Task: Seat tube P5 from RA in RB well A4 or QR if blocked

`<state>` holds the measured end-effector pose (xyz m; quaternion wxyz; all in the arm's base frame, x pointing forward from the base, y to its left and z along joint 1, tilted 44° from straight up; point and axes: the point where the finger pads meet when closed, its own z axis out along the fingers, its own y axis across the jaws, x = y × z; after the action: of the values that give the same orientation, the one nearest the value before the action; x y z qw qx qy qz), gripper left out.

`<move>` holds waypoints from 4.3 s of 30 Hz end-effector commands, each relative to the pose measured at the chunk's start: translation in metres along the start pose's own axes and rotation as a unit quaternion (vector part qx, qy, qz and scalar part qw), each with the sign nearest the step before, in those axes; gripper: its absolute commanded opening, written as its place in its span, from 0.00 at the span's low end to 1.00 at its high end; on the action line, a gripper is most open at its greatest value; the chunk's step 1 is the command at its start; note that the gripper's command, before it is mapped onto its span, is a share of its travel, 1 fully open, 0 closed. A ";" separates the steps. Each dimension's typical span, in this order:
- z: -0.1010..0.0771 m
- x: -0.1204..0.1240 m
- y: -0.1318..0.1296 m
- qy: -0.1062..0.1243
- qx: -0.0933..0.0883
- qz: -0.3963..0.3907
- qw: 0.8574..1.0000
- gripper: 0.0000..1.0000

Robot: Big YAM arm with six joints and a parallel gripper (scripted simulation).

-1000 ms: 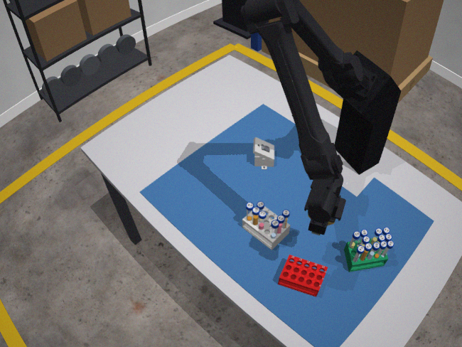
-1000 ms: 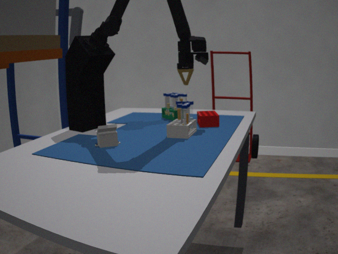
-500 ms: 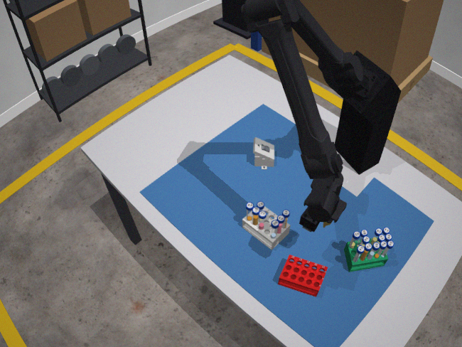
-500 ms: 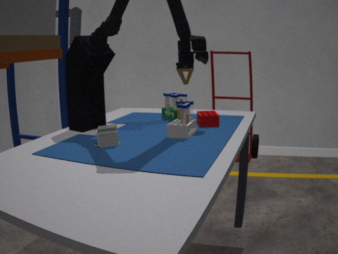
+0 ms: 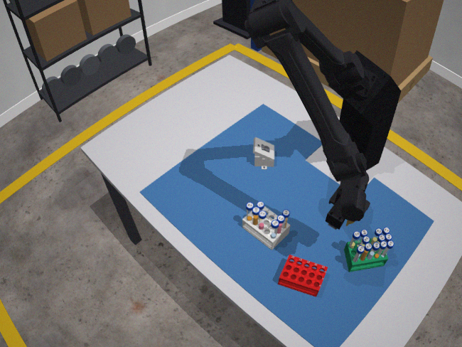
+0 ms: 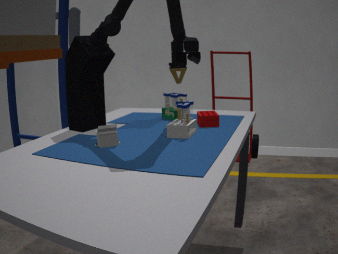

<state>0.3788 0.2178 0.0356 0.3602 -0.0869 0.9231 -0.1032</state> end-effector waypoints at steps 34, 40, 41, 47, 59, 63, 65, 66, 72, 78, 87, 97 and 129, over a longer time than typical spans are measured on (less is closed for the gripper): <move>-0.007 0.104 0.137 -0.003 -0.008 0.010 1.000 0.30; -0.005 0.101 0.131 -0.006 -0.007 0.033 0.999 0.30; -0.005 0.101 0.131 -0.006 -0.007 0.033 0.999 0.30; -0.016 0.100 0.143 -0.010 -0.019 0.016 1.000 0.30; 0.010 0.106 0.127 0.001 -0.002 0.015 1.000 0.30; 0.017 0.103 0.128 -0.001 -0.003 0.016 1.000 0.30; 0.021 0.102 0.129 -0.001 -0.004 0.017 1.000 0.30; 0.023 0.101 0.130 -0.002 -0.004 0.018 1.000 0.30; 0.031 0.101 0.132 -0.003 -0.006 0.016 1.000 0.30; 0.036 0.104 0.132 -0.002 -0.007 0.012 1.000 0.30; 0.047 0.106 0.138 -0.005 -0.012 0.006 1.000 0.30; 0.052 0.100 0.126 -0.003 -0.005 0.018 1.000 0.30; 0.064 0.102 0.129 -0.003 -0.005 0.016 1.000 0.30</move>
<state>0.3329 0.3056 -0.1098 0.3607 -0.0745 0.9247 -0.0968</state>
